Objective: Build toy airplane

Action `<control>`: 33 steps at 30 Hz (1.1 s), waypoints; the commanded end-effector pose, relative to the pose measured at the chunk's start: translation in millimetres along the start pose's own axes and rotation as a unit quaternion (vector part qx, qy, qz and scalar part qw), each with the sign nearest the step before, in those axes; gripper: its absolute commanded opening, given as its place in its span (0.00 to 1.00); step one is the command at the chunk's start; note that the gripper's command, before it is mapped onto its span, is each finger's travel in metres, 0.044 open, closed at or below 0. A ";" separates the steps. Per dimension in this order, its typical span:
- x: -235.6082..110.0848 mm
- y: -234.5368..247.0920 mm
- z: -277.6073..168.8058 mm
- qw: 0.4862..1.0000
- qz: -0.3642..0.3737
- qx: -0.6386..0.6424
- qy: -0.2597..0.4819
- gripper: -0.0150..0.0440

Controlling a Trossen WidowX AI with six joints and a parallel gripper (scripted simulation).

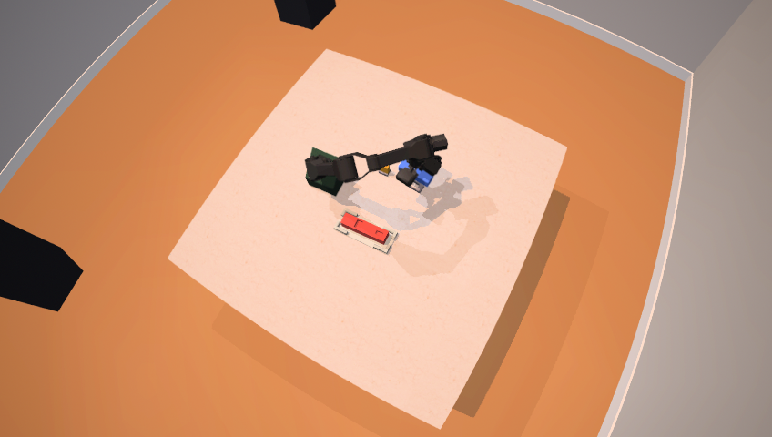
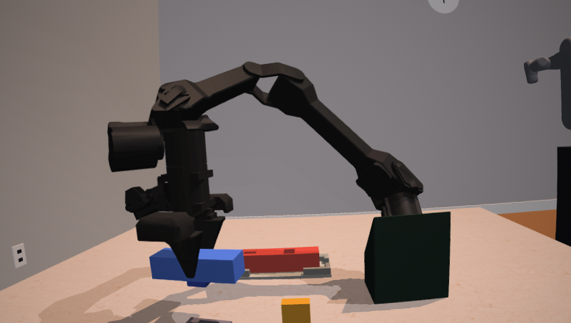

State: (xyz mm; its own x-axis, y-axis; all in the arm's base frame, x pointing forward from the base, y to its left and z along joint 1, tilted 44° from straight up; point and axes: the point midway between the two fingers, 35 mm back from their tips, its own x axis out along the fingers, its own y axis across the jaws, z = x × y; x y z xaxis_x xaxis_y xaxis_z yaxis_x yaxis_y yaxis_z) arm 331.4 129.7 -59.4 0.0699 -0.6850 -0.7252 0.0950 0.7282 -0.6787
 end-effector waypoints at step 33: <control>-44.1 -62.7 5.4 0.991 0.010 0.135 -0.001 0.25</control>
State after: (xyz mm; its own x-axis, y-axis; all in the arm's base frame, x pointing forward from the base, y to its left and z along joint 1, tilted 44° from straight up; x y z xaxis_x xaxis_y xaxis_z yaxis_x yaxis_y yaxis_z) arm 328.6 121.9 8.7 0.0727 -0.6704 -0.7384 0.3113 0.7186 -0.6218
